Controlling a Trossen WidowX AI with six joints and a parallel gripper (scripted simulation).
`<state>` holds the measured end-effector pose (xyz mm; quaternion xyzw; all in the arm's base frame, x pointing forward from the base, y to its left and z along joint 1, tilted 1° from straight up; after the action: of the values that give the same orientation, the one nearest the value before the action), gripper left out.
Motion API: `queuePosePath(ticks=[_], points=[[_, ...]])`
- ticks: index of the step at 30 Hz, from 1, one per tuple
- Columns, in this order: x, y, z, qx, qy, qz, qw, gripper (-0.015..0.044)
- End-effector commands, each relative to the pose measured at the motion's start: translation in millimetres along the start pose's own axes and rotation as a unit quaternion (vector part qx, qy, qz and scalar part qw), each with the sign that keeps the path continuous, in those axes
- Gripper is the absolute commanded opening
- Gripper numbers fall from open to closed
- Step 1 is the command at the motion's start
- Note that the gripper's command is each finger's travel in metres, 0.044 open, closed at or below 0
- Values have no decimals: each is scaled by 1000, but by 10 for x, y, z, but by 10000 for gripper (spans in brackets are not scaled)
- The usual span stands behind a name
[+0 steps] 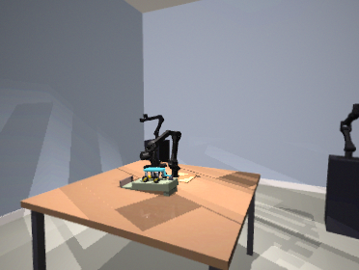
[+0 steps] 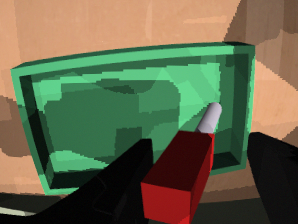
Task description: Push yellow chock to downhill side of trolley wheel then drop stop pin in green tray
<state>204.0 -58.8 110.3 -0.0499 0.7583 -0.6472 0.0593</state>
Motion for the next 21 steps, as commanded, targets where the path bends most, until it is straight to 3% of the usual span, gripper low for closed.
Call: queuePosePath(ticks=[1,21], points=[[-4,6,28,0,-2,1,1000,190],[-7,49,137,1,-2,1,1000,190]])
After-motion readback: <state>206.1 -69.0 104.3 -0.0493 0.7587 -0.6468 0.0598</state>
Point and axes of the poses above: the point midway between the two fingers, 35 mm back from their tips, its own y axis out along the fingers, its own z axis across the jaws, x = y × z, the point moved 3 cm from there along -y, back along the fingers, and after that the axes turned 1 degree about y, right-handed, at the moved point
